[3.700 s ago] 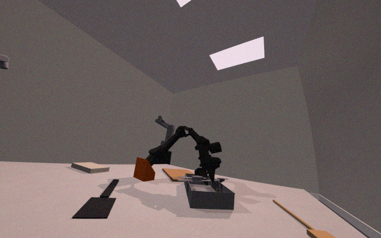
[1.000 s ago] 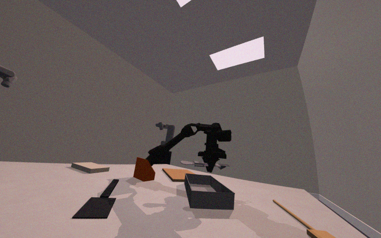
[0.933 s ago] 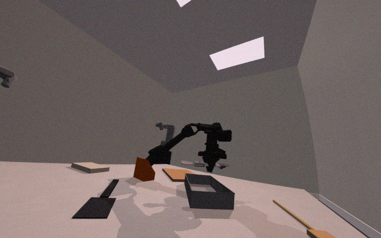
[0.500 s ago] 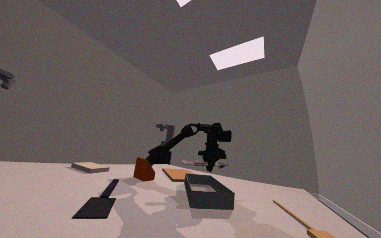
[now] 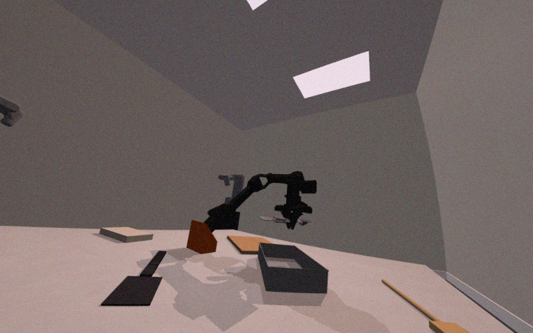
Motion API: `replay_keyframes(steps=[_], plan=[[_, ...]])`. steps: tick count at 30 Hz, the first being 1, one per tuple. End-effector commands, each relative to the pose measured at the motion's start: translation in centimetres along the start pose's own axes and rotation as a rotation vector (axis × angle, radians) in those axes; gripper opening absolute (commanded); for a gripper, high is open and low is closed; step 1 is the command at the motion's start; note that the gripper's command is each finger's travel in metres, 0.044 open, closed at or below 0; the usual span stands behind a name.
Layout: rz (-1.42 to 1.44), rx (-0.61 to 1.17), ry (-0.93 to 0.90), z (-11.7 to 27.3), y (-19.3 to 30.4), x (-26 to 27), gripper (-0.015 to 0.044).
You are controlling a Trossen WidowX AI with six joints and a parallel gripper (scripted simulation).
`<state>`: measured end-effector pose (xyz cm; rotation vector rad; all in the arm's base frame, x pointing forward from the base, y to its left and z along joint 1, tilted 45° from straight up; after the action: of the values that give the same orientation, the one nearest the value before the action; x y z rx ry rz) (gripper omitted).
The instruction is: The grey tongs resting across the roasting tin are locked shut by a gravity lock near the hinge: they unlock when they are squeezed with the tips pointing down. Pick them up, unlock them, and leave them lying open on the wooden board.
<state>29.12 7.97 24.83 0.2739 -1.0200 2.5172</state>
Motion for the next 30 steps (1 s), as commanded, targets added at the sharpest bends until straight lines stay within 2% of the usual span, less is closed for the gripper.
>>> replay_keyframes(steps=[1, 14, 30], plan=[[0.052, -0.011, 0.005, 0.8, -0.7, 2.5, -0.0150], [0.202, -0.031, 0.008, 2.9, -1.6, 10.3, -0.0150], [0.307, 0.031, 0.001, 2.0, -2.0, 14.2, -0.0150]])
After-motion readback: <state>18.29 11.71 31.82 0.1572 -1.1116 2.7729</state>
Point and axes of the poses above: the point midway between the two fingers, 35 mm back from their tips, its own z axis back along the fingers, its own x axis across the jaws, y = z × x, the point moved 5 cm from there along z, back along the fingers, and after that the axes turned 7 degrees about -z, right-handed, at the moved point
